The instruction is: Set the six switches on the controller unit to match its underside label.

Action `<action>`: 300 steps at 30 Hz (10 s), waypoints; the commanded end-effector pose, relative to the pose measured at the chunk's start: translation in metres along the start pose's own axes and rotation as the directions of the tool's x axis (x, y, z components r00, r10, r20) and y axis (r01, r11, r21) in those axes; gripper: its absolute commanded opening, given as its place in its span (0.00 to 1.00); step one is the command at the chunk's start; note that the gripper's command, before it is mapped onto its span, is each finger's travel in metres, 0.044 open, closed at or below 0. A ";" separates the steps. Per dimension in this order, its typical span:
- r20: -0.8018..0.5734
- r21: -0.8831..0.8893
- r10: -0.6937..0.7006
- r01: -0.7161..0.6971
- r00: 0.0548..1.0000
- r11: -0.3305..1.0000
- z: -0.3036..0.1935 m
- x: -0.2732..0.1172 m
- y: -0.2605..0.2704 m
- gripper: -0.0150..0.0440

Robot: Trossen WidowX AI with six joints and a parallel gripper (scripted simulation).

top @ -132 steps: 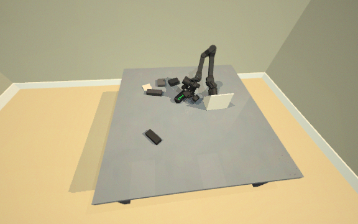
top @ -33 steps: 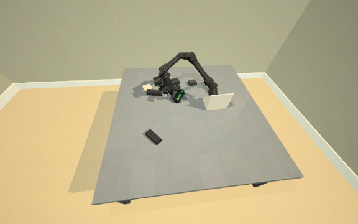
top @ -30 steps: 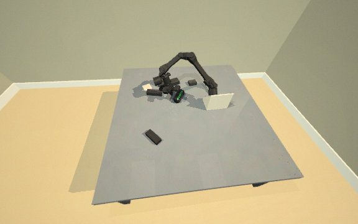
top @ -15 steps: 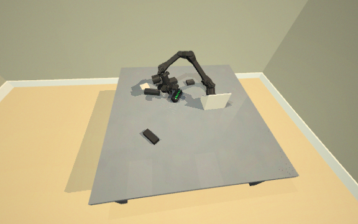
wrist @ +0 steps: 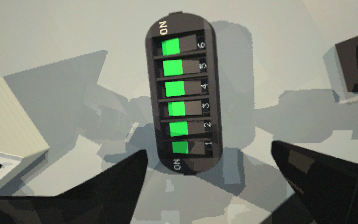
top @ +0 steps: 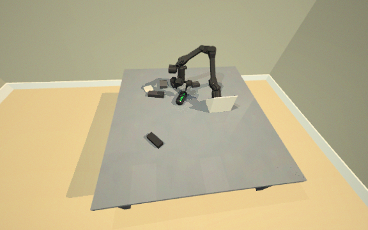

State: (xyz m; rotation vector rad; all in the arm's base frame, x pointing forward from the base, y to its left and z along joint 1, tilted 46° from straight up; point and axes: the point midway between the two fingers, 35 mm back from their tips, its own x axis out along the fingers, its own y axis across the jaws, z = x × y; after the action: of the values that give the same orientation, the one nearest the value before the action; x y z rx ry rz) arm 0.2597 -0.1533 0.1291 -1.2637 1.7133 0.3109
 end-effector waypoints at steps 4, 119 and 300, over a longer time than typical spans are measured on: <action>0.030 -0.014 -0.080 0.081 0.996 0.997 -0.018 -0.005 0.022 1.00; -0.056 -0.014 -0.081 0.081 0.995 0.997 -0.002 0.023 0.020 0.82; -0.374 -0.011 -0.077 0.078 0.924 0.997 0.132 -0.022 0.032 0.82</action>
State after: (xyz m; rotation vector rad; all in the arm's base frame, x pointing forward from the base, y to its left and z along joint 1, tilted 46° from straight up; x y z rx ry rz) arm 0.3001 -0.0410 0.0712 -1.4568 1.9764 0.0254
